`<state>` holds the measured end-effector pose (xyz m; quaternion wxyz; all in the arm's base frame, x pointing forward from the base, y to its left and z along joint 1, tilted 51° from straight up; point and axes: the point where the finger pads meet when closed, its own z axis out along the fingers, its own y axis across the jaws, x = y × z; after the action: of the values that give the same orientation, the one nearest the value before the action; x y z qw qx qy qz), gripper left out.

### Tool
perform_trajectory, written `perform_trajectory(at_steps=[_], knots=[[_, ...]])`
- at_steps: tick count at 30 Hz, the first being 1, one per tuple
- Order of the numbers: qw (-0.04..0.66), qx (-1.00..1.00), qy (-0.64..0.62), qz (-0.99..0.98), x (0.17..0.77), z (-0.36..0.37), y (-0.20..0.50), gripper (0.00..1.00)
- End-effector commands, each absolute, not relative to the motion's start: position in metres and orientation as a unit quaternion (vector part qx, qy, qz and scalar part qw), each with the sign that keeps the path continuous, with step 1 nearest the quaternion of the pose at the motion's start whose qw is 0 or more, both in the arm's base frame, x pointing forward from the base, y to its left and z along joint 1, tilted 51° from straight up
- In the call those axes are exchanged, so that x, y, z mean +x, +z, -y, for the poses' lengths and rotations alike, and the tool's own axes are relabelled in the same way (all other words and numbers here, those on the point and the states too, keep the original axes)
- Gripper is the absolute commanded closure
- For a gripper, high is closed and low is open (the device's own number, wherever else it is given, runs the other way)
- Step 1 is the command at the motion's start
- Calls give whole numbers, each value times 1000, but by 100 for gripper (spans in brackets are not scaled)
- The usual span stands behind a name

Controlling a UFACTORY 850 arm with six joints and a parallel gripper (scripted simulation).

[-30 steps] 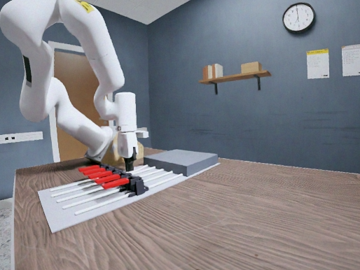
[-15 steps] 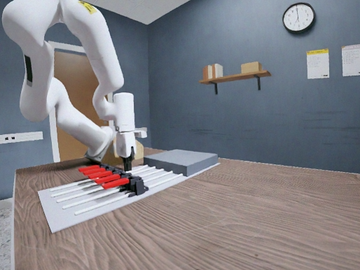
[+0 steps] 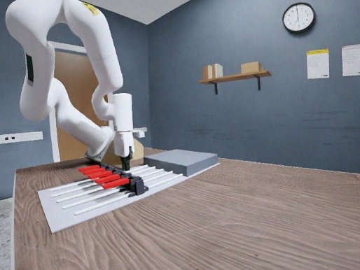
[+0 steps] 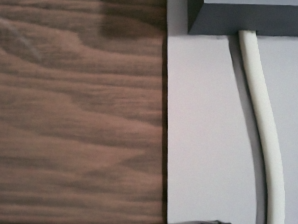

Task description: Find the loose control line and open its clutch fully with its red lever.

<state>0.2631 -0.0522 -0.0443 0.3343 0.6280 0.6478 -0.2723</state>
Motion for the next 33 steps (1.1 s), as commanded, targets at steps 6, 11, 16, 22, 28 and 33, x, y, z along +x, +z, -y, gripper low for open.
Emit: perform_trajectory(at_steps=[6,11,16,22,28,33], knots=[[335,628,-272,-648,260,52,-45,100],[335,628,-272,-648,259,52,-45,100],[335,628,-272,-648,259,48,-41,100],[335,628,-272,-648,258,37,-33,100],[335,628,-272,-648,255,14,-14,100],[335,628,-272,-648,253,-4,1,100]])
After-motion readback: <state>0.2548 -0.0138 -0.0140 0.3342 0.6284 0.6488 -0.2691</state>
